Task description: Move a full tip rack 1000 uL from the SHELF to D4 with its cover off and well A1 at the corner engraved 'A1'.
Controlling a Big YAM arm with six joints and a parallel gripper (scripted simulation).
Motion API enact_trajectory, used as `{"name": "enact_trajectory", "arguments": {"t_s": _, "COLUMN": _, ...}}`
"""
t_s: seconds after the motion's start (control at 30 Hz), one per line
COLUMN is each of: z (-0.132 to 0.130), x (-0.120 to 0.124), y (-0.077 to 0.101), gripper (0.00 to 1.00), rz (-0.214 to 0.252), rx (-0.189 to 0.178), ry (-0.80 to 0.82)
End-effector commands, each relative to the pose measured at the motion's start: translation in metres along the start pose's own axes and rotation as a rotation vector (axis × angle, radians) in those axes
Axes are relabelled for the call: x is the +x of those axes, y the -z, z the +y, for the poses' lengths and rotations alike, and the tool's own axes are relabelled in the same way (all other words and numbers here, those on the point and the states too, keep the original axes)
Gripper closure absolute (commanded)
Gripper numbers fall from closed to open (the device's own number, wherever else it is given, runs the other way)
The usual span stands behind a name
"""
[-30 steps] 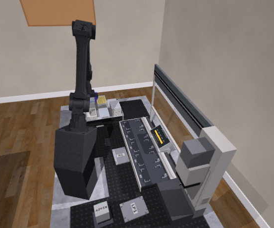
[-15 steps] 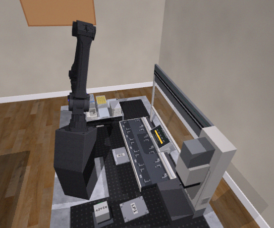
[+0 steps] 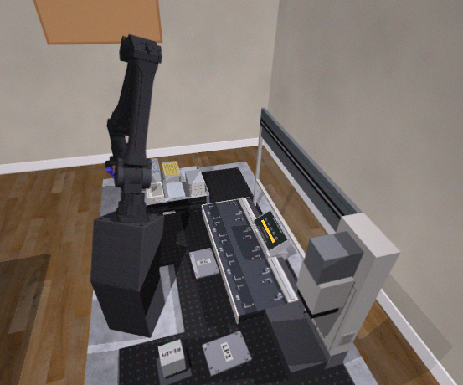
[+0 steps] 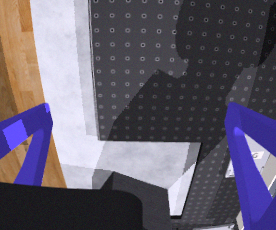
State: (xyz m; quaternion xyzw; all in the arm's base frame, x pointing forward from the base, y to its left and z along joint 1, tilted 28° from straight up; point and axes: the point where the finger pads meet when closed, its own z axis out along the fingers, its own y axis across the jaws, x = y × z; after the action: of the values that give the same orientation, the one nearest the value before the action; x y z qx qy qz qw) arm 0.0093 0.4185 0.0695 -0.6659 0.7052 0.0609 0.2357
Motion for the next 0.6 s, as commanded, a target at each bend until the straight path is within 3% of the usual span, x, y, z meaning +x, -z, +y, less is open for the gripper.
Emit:
{"name": "enact_trajectory", "arguments": {"t_s": 0.0, "z": -0.005, "x": -0.027, "y": 0.004, "gripper": 0.0, "rz": -0.021, "rx": 0.004, "ry": -0.036}}
{"name": "enact_trajectory", "arguments": {"t_s": 0.57, "z": -0.009, "x": -0.103, "y": 0.006, "gripper": 0.0, "rz": -0.026, "rx": 0.002, "ry": -0.015}}
